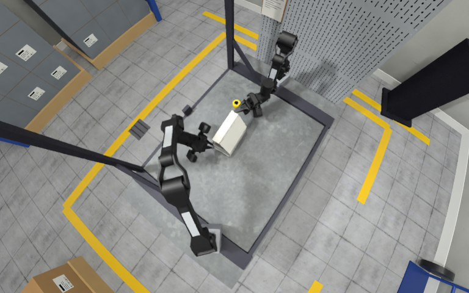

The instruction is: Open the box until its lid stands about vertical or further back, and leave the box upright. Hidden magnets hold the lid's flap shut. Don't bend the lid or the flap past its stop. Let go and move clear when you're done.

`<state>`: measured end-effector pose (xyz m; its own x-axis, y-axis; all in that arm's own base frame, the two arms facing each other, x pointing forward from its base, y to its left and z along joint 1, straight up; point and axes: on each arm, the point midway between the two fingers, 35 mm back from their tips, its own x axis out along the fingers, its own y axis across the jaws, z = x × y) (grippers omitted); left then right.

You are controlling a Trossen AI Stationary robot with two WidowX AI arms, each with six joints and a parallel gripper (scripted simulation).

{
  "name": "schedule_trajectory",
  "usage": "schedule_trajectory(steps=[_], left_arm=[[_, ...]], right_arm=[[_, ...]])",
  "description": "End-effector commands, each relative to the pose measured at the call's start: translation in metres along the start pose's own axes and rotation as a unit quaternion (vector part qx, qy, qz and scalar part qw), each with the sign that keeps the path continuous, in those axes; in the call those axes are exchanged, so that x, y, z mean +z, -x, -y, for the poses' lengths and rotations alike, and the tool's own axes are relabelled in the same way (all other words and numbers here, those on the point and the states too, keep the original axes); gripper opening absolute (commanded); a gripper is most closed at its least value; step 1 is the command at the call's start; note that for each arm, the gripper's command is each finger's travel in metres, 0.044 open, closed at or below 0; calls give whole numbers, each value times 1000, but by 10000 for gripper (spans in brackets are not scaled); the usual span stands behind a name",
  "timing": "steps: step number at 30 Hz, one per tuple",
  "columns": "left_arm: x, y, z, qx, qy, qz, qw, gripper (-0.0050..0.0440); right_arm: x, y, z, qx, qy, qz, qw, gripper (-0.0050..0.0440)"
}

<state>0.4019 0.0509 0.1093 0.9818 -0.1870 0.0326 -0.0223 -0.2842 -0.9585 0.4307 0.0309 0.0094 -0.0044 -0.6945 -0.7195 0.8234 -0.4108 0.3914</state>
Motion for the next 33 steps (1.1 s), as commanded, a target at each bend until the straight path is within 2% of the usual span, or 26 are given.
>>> schedule_trajectory(steps=[1, 19, 28, 33], left_arm=[[-1, 0, 5, -6, -3, -3, 1000, 10], [-1, 0, 5, -6, -3, -3, 1000, 10], [-1, 0, 5, -6, -3, -3, 1000, 10], [-1, 0, 5, -6, -3, -3, 1000, 10]], right_arm=[[1, 5, -9, 6, -7, -7, 1000, 60], [3, 4, -26, 9, -13, -11, 1000, 60], [1, 2, -25, 8, -10, -10, 1000, 60], [-6, -11, -16, 3, -2, -2, 1000, 60]])
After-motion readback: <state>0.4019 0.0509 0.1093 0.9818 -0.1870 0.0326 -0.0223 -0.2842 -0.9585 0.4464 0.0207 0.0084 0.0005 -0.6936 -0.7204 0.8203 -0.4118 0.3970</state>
